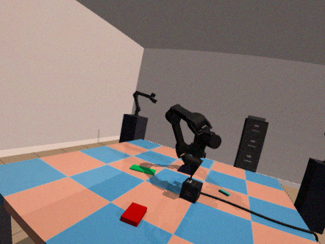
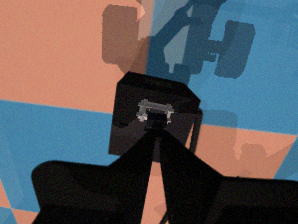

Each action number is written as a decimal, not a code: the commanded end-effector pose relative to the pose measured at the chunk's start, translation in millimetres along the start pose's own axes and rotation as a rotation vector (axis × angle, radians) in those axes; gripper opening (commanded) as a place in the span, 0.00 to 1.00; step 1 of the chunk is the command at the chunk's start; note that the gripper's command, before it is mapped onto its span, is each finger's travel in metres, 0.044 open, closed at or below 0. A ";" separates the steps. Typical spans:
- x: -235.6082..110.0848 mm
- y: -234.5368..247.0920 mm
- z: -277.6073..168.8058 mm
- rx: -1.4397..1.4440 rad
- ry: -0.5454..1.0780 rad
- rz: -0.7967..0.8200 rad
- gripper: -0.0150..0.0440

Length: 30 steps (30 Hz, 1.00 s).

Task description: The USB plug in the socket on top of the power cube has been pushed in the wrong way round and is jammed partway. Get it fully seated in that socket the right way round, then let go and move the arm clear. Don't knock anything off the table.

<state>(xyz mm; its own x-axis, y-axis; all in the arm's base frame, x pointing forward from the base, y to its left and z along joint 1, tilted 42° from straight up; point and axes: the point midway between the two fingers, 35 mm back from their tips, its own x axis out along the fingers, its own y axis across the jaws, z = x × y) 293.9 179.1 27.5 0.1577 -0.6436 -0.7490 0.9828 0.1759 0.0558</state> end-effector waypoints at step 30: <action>-22.4 0.2 -0.3 0.005 0.003 -0.001 0.25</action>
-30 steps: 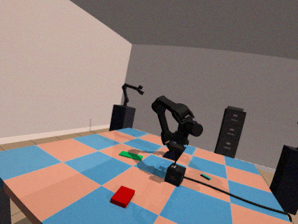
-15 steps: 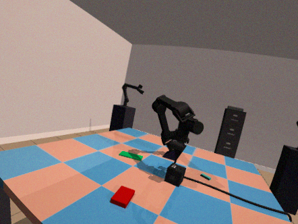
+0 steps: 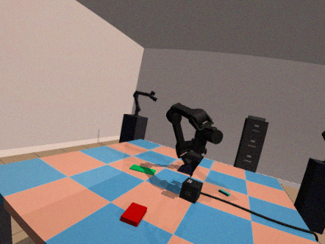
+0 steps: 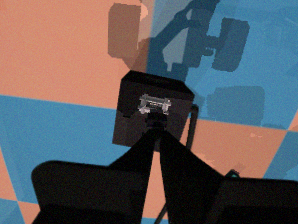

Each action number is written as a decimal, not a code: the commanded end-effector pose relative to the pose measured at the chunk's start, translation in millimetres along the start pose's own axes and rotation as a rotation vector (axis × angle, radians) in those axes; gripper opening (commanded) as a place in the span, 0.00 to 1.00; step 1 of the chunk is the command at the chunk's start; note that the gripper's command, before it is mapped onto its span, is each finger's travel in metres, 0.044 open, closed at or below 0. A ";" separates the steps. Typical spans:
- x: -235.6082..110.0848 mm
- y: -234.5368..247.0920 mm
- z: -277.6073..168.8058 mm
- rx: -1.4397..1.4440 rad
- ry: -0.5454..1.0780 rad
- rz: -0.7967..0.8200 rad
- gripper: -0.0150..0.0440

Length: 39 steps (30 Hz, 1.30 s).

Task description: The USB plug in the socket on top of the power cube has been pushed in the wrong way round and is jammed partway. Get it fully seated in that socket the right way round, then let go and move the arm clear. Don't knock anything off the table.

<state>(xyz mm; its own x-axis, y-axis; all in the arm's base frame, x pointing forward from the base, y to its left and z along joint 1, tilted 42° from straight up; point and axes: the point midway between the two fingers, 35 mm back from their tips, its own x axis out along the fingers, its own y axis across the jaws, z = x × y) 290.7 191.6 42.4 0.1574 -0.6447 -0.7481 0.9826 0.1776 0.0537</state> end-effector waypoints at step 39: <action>-5.4 0.0 0.0 -0.720 0.000 0.000 0.25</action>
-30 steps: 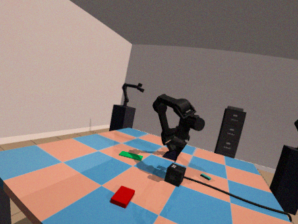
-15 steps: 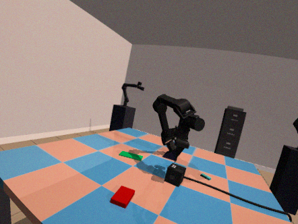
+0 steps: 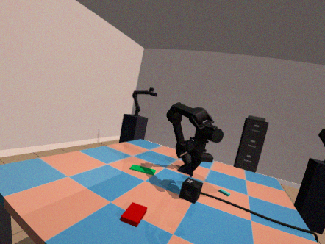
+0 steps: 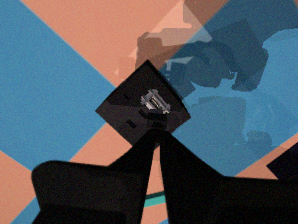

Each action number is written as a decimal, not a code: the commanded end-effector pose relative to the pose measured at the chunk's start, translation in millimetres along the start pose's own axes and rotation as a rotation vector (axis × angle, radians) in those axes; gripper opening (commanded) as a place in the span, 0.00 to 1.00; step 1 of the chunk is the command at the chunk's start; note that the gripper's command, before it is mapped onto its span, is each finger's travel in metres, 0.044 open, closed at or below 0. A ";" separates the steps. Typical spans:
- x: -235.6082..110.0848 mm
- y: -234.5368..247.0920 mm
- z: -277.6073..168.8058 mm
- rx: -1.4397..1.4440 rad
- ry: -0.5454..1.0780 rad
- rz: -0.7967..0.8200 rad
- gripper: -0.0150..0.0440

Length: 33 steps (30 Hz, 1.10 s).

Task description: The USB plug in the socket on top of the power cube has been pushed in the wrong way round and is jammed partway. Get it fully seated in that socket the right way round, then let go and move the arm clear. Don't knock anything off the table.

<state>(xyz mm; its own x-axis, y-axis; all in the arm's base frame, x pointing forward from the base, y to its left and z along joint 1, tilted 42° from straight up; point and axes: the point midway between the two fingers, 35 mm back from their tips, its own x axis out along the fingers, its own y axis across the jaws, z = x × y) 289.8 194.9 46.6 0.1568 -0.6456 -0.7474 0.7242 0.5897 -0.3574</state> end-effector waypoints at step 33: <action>0.0 0.3 -0.1 -0.935 0.000 0.002 0.25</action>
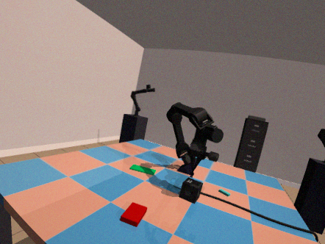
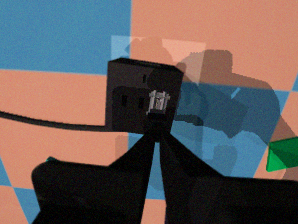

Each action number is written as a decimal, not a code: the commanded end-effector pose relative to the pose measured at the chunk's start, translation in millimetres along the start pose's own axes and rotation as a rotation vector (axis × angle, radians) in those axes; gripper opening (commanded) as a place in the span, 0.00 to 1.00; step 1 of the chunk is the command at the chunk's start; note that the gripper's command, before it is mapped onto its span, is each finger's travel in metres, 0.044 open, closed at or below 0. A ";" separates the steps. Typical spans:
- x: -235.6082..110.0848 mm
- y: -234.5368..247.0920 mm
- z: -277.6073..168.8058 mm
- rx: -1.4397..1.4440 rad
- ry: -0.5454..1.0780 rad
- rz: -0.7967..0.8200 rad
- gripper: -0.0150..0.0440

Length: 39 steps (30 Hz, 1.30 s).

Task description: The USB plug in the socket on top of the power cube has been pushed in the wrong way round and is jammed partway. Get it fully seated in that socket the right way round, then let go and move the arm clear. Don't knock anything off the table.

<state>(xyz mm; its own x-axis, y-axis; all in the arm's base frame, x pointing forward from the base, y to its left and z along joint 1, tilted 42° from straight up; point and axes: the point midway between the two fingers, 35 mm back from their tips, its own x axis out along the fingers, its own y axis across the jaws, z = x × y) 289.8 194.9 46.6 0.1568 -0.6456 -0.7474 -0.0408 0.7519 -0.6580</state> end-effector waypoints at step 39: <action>0.0 0.2 0.1 -1.092 -0.002 0.001 0.25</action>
<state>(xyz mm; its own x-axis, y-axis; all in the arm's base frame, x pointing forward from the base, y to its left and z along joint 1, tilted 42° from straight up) 289.7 194.9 46.6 0.1568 -0.6456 -0.7474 -0.8624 0.2794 -0.4222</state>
